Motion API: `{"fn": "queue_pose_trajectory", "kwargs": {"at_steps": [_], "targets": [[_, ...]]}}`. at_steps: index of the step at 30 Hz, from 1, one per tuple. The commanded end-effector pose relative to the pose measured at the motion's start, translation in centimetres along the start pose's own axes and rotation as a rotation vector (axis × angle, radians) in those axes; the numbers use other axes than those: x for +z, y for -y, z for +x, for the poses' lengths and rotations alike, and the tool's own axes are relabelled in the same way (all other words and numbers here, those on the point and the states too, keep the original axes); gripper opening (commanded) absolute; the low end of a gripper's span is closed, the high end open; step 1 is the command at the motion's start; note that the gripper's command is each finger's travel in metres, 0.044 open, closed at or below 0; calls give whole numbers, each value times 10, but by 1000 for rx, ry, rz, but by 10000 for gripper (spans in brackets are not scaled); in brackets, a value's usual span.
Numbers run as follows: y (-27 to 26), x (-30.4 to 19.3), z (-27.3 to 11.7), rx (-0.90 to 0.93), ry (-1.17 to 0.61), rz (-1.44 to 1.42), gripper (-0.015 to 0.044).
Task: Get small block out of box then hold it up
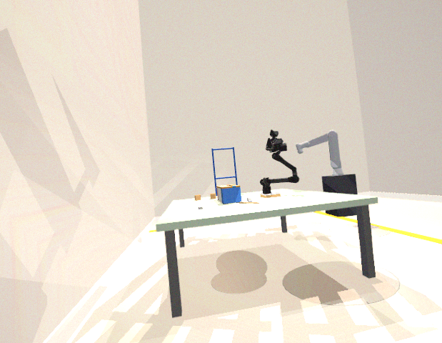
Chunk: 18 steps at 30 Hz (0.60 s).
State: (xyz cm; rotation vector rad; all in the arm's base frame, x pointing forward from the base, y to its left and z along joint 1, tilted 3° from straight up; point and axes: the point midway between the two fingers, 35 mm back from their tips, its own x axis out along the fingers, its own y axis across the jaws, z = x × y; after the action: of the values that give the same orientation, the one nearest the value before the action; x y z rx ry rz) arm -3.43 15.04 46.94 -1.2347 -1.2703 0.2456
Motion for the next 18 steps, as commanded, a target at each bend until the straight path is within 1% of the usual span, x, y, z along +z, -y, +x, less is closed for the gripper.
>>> {"fn": "queue_pose_trajectory", "kwargs": {"at_steps": [1, 3, 9, 14, 18], "targets": [[0, -3, 1, 0, -7, 14, 400], [3, -25, 5, 0, -64, 130, 400], [-4, -131, 15, -25, -340, 645, 400], [-36, -213, 5, -57, -592, 1038, 400], [-66, -263, -10, -107, -794, 1315, 400]]}}
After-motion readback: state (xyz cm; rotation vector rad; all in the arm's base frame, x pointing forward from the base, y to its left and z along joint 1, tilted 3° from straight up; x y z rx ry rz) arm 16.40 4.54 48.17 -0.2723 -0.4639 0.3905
